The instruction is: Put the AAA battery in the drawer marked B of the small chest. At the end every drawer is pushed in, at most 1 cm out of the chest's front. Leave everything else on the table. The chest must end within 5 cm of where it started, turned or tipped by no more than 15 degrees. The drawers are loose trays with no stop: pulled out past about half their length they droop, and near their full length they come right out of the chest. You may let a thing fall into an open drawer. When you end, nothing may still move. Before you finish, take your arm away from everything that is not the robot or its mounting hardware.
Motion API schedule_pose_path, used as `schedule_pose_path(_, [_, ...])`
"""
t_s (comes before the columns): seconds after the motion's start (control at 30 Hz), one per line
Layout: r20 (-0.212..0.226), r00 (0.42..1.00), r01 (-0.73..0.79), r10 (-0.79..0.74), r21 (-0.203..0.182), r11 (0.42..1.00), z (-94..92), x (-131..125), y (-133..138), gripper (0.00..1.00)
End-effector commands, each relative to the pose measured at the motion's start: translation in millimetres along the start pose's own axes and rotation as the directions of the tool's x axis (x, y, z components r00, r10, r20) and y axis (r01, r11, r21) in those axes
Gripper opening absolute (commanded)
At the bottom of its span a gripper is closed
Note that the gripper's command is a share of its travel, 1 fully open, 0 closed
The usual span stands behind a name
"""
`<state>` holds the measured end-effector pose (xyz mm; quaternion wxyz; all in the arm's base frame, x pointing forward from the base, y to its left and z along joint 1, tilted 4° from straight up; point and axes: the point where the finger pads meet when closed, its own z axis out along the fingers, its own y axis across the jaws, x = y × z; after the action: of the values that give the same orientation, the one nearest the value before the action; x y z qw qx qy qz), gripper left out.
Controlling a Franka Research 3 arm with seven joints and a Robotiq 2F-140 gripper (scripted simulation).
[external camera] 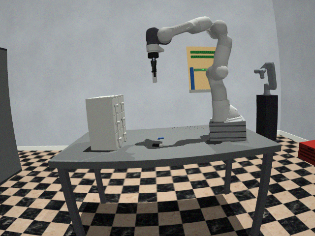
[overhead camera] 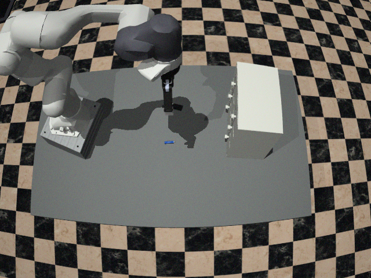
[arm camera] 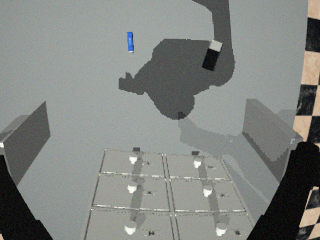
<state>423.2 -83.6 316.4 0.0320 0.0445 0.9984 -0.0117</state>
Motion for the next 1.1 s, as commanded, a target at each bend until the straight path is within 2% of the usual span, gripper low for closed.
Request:
schedule_pose_path(0.0, [0.000,1.000,-0.007,0.007,0.000,1.000,8.3,-1.6,0.6,1.00])
schedule_pose_path(0.1, [0.000,1.000,-0.010,0.010,0.000,1.000,12.9,-2.4,1.0,1.00])
schedule_pose_path(0.17, [0.000,1.000,-0.018,0.018,0.001,1.000,25.1,-4.5,2.0,1.00])
schedule_pose_path(0.47, [0.001,0.997,-0.075,0.075,0.002,0.997,105.3,-17.9,8.3,1.00])
schedule_pose_path(0.6, [0.001,0.996,-0.093,0.093,0.002,0.996,131.3,-22.2,10.3,1.00])
schedule_pose_path(0.67, [0.001,0.996,-0.093,0.093,0.002,0.996,131.3,-22.2,10.3,1.00])
schedule_pose_path(0.83, [0.002,0.995,-0.103,0.103,0.002,0.995,145.3,-24.5,11.4,1.00])
schedule_pose_path(1.07, [0.002,0.995,-0.103,0.103,0.003,0.995,146.4,-24.8,11.5,1.00])
